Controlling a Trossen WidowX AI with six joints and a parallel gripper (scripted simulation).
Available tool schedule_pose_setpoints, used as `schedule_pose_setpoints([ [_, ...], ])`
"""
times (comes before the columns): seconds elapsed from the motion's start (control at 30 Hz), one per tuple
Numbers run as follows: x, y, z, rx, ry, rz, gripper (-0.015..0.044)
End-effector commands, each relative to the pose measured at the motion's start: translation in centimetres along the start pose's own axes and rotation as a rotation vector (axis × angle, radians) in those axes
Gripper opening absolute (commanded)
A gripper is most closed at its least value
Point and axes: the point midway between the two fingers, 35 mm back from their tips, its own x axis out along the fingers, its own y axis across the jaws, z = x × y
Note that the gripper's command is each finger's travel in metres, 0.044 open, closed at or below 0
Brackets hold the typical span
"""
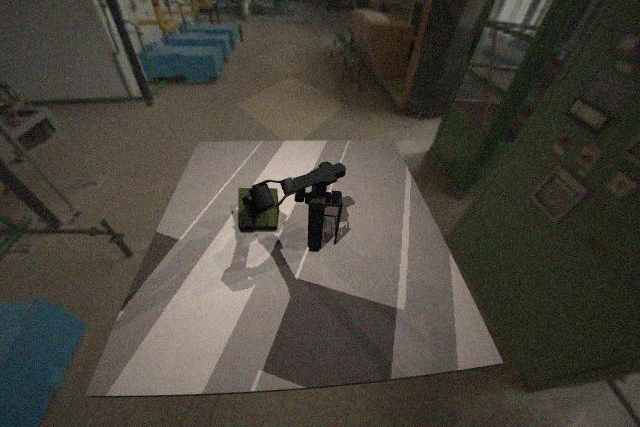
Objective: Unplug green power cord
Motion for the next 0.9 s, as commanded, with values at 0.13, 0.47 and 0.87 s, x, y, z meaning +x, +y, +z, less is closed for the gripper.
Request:
schedule_pose_setpoints([
  [0.13, 0.3, 0.0, 0.0, 0.000, 0.001, 0.002, 0.0107],
  [0.47, 0.3, 0.0, 0.0, 0.000, 0.001, 0.002, 0.0002],
  [0.87, 0.2, -0.1, 1.5, -0.001, -0.001, 0.001, 0.0000],
])
